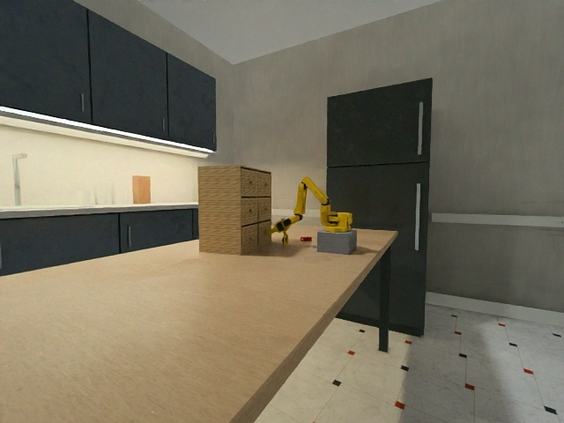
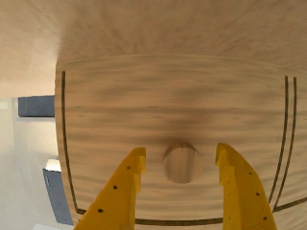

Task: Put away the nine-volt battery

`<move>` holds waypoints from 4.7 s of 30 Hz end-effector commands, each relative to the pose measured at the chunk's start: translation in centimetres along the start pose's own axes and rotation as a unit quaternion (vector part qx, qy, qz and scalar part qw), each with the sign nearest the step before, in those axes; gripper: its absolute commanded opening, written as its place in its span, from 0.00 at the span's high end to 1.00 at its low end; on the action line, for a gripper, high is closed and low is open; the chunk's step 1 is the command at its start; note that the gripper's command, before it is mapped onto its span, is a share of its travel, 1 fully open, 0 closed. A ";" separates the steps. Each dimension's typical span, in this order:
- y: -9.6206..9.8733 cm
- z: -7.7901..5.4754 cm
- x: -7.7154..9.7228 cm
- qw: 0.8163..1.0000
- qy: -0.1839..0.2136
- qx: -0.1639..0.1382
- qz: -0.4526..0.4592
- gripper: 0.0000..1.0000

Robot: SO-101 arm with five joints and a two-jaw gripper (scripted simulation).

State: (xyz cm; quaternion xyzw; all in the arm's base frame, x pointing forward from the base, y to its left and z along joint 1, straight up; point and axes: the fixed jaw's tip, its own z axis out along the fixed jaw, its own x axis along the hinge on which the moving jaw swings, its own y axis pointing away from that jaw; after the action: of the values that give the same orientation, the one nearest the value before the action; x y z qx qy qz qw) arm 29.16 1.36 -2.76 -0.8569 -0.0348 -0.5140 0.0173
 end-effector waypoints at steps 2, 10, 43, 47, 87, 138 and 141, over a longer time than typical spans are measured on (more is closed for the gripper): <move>-0.3 0.0 0.3 1.000 0.003 0.005 -0.004 0.79; -0.3 0.0 0.3 1.000 0.003 0.005 -0.004 0.79; -0.3 0.0 0.6 1.000 0.003 0.005 -0.004 0.79; -0.3 0.0 0.6 1.000 0.003 0.005 -0.004 0.79; -0.3 0.0 0.8 1.000 0.003 0.005 -0.004 0.79; -0.3 0.0 0.8 1.000 0.003 0.005 -0.004 1.00; -0.3 -0.2 0.6 1.000 0.003 0.005 -0.003 1.00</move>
State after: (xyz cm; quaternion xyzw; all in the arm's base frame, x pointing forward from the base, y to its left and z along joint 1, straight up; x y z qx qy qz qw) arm 29.30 1.87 -2.47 -0.8575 -0.0413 -0.5124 0.0232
